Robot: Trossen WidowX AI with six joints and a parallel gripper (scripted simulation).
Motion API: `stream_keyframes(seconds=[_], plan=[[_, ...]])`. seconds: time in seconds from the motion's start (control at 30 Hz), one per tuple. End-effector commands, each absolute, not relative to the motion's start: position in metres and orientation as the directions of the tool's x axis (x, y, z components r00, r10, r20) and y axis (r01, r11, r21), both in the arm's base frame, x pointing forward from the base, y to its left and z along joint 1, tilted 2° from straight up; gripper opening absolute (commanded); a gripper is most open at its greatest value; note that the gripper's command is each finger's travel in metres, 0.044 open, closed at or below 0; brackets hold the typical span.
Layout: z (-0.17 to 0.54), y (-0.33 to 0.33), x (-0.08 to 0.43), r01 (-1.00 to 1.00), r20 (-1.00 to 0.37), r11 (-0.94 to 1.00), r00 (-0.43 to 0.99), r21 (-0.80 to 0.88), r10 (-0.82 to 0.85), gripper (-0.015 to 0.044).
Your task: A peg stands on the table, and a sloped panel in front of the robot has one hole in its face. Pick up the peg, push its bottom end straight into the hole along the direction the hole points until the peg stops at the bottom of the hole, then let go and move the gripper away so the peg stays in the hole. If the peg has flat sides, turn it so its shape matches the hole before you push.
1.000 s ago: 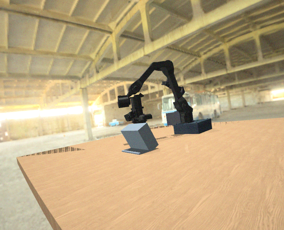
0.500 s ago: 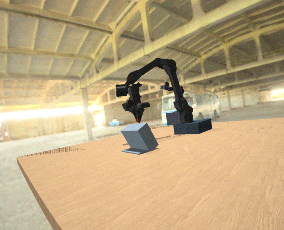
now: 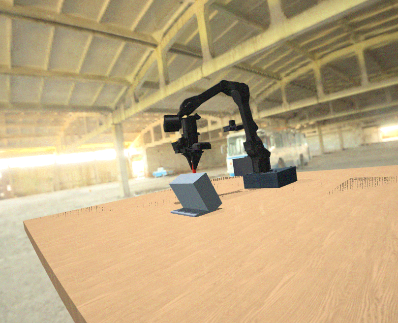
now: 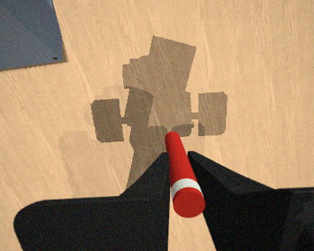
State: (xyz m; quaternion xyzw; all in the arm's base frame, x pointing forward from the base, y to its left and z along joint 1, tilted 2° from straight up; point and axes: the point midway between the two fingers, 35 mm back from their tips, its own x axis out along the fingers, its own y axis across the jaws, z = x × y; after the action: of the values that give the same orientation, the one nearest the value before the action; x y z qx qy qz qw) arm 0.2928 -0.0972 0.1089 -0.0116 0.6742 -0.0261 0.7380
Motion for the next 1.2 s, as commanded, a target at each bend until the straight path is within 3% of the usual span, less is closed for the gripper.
stream_keyframes(seconds=[0.0, 1.17], plan=[[0.108, -0.094, 0.292, 0.024, -0.993, 0.998, 0.099, -0.064, -0.066, 0.0000], [0.100, -0.061, 0.300, -0.002, -0.959, 0.988, 0.240, -0.152, -0.147, 0.0000]])
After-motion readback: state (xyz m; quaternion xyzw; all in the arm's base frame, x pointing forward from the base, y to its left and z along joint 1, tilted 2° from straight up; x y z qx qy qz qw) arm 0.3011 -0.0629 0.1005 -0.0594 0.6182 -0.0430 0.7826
